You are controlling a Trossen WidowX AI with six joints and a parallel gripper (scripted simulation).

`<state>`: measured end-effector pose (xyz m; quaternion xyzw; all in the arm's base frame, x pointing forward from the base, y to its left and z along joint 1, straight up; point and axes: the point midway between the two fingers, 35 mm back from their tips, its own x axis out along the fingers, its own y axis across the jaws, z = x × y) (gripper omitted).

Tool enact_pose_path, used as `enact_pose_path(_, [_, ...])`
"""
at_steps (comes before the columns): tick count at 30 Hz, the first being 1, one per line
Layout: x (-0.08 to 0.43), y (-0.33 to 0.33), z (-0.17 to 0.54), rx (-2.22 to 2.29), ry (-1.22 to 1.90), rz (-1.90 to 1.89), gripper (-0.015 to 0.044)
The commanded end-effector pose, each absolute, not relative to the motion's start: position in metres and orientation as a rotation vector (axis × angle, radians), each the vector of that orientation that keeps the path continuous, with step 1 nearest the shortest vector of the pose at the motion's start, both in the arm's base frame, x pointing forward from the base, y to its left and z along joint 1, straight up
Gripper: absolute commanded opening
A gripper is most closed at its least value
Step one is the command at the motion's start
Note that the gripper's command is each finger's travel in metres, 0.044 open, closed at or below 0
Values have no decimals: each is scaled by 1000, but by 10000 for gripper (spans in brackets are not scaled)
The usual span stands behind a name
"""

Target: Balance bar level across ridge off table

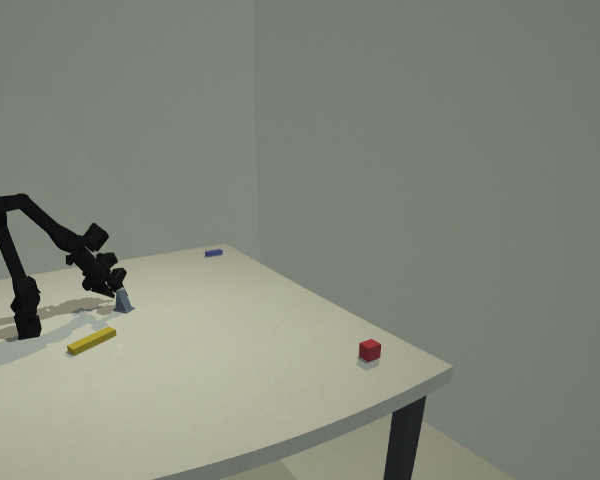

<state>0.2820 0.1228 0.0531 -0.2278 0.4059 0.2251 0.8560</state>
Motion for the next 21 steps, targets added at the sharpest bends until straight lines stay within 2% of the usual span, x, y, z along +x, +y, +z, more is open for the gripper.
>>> enact_pose_path(1, [289, 108, 56, -507, 873, 446, 315])
enact_pose_path(21, [293, 24, 63, -593, 1052, 360, 315])
